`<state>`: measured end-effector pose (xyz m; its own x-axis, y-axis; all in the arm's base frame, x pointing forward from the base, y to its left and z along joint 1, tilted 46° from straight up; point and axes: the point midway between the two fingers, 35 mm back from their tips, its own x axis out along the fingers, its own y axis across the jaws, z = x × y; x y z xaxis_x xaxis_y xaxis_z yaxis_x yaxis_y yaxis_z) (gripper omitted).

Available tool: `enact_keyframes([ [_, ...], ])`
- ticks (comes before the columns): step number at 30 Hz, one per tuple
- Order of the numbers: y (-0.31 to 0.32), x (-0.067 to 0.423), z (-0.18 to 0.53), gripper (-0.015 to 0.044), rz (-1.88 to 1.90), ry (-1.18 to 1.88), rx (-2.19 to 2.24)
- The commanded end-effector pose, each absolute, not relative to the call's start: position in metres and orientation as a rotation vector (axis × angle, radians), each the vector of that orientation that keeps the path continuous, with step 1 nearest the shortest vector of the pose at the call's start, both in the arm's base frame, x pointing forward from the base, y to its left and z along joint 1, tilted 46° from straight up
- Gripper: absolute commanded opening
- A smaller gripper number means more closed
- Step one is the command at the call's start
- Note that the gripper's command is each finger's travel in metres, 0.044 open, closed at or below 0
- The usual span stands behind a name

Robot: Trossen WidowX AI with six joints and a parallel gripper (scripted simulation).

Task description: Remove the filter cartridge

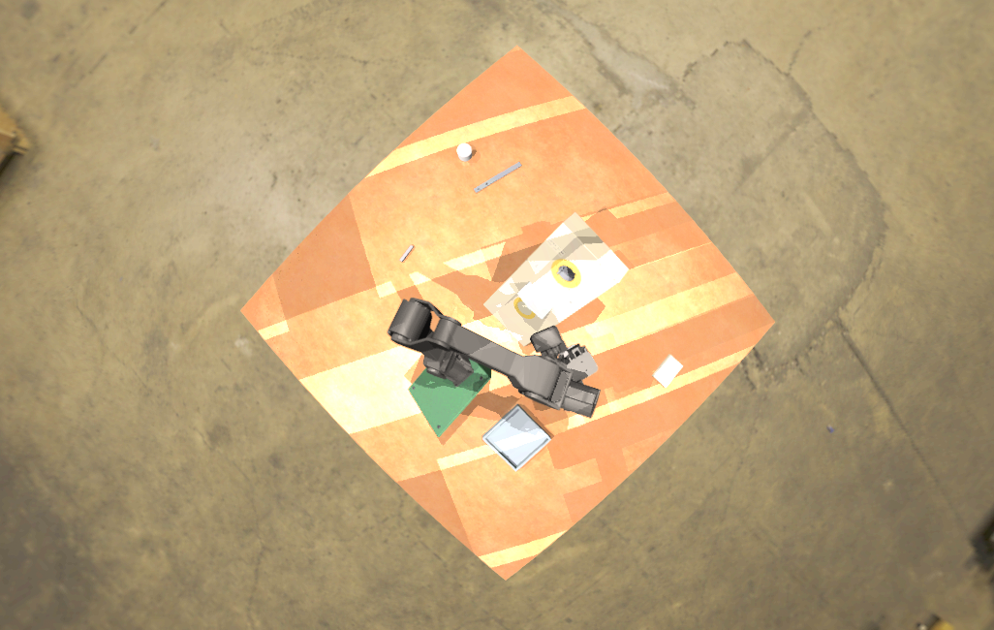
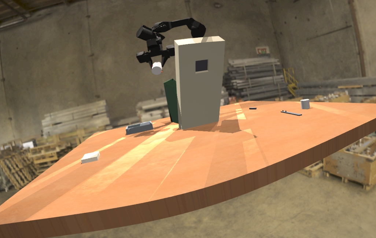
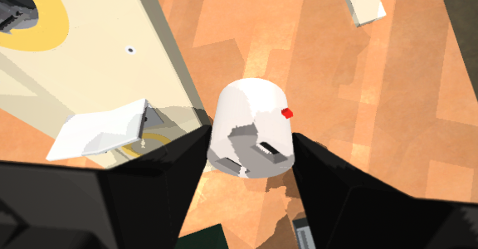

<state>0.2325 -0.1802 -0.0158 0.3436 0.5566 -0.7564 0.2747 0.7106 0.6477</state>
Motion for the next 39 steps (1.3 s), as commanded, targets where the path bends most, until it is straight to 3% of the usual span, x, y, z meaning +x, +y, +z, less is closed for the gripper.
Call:
enact_keyframes([
  [1,-0.197,0.209,-0.041,0.0000,0.033,1.314,0.895],
  [13,-0.238,0.133,-0.102,0.0000,-0.558,1.430,1.123],
  [22,-0.239,0.127,-0.107,0.0000,-0.583,1.432,1.129],
  [39,-0.214,0.011,-0.180,0.0000,-0.986,1.479,1.234],
])
